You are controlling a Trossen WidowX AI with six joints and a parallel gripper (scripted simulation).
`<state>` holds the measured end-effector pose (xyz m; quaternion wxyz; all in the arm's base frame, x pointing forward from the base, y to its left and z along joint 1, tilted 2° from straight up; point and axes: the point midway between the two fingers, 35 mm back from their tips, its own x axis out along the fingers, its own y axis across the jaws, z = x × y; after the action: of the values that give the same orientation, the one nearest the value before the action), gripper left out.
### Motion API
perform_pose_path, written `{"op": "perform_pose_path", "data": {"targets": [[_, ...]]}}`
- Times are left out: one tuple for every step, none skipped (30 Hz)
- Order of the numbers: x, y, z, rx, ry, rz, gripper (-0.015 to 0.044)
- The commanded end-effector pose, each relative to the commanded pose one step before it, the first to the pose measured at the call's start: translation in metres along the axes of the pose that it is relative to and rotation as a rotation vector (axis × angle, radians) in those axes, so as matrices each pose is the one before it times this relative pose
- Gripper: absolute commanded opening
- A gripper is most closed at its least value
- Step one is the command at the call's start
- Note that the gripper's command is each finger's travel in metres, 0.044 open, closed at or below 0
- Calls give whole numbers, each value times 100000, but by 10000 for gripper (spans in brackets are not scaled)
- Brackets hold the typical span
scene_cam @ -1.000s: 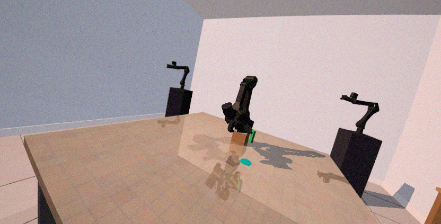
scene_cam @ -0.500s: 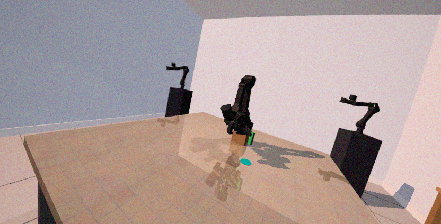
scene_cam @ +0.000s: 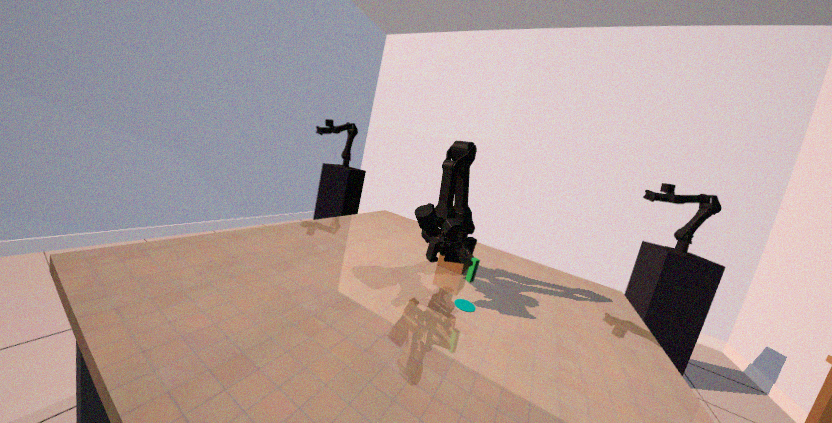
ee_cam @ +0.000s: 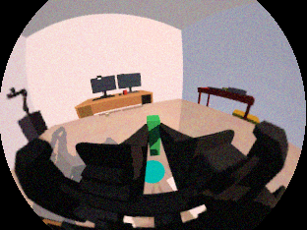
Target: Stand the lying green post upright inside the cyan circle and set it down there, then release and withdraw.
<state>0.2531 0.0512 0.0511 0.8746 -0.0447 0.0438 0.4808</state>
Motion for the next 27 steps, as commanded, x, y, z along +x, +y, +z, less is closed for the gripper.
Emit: {"op": "perform_pose_path", "data": {"targets": [[62, 22, -579, -501, -267, 363, 23], [15, 1, -176, 5, 1, 1, 23], [15, 3, -176, 5, 1, 1, 23], [15, 6, -177, 5, 1, 1, 23], [14, 8, -177, 5, 1, 1, 23], [14, 11, -177, 6, 1, 1, 23], [13, 13, -177, 6, 1, 1, 23], [13, 16, -177, 6, 1, 1, 23], [13, 18, -177, 6, 1, 1, 23], [12, 21, -177, 7, 1, 1, 23], [12, 23, -177, 7, 1, 1, 23], [12, 26, -177, 7, 1, 1, 23], [11, 28, -177, 7, 1, 1, 23], [11, 31, -177, 7, 1, 1, 23], [10, 34, -177, 8, 1, 1, 23], [10, 36, -176, 8, 1, 1, 23], [10, 39, -176, 8, 1, 1, 23], [9, 41, -176, 8, 1, 1, 23], [9, 44, -175, 8, 1, 1, 23], [9, 46, -175, 9, 1, 1, 23], [8, 49, -175, 9, 1, 1, 23], [8, 51, -174, 9, 1, 1, 23], [7, 54, -174, 9, 1, 1, 23], [7, 56, -173, 9, 1, 1, 23], [7, 59, -173, 10, 0, 1, 23], [6, 61, -172, 10, 0, 1, 23], [6, 64, -171, 10, 0, 1, 23]]}}
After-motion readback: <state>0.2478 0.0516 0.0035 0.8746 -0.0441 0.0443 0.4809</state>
